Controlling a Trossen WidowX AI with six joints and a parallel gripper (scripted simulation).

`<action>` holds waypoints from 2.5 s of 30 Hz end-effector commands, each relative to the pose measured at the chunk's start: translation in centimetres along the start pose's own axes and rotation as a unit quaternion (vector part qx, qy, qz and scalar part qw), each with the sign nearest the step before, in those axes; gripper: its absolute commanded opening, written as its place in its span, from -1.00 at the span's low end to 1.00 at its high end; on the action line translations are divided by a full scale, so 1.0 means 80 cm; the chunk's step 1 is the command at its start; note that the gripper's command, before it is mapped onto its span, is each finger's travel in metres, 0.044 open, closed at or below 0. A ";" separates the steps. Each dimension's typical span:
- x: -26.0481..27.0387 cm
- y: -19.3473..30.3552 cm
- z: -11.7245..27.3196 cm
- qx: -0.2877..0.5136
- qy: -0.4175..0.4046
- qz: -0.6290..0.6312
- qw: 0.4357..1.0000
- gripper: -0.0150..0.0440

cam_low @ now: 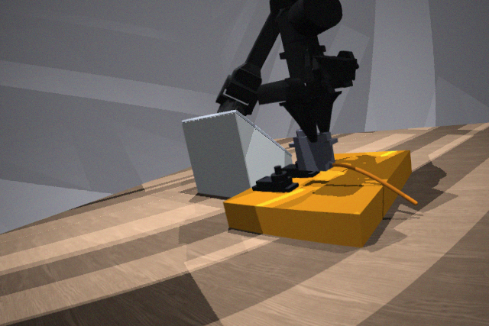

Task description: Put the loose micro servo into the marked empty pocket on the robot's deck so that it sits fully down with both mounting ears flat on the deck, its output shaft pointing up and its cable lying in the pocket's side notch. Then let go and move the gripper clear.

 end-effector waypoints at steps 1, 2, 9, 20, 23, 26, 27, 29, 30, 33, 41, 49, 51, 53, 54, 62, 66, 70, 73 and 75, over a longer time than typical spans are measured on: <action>0.002 0.002 0.005 -0.004 0.007 0.005 1.000 -0.49; 0.002 0.002 0.005 -0.004 0.007 0.005 1.000 -0.49; 0.005 0.007 0.004 -0.004 0.007 0.005 1.000 -0.49; 0.008 0.015 0.004 -0.003 0.006 0.005 1.000 -0.49; 0.009 0.017 0.004 -0.003 0.006 0.005 1.000 -0.49; 0.010 0.020 0.004 -0.003 0.006 0.005 1.000 -0.49; 0.011 0.020 0.004 -0.003 0.006 0.005 1.000 -0.49; 0.011 0.022 0.004 -0.003 0.006 0.005 1.000 -0.49; 0.012 0.022 0.004 -0.003 0.006 0.005 1.000 -0.49; 0.013 0.024 0.004 -0.003 0.006 0.005 1.000 -0.49; 0.014 0.029 0.004 -0.003 0.006 0.005 1.000 -0.49; 0.006 0.006 0.004 -0.004 0.006 0.005 1.000 -0.49; 0.003 -0.003 0.005 -0.004 0.007 0.006 1.000 -0.49; 0.000 -0.011 0.005 -0.004 0.007 0.006 1.000 -0.49; -0.001 -0.014 0.005 -0.004 0.007 0.006 1.000 -0.49; 0.028 -0.017 0.004 -0.004 0.006 0.006 1.000 -0.49; 0.057 -0.019 0.004 -0.004 0.005 0.005 1.000 -0.49; 0.085 -0.022 0.004 -0.004 0.005 0.005 1.000 -0.49; 0.107 -0.023 0.003 -0.004 0.004 0.005 1.000 -0.49; 0.121 -0.024 0.003 -0.004 0.004 0.005 1.000 -0.49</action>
Point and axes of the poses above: the point midway between the two fingers, 35 mm back from their tips, its own z axis back along the fingers, its own x axis across the jaws, y = z × x, the point moved 3 cm from there along z, back along the fingers, and after that the axes turned 10 degrees about z, right-handed, at the moved point
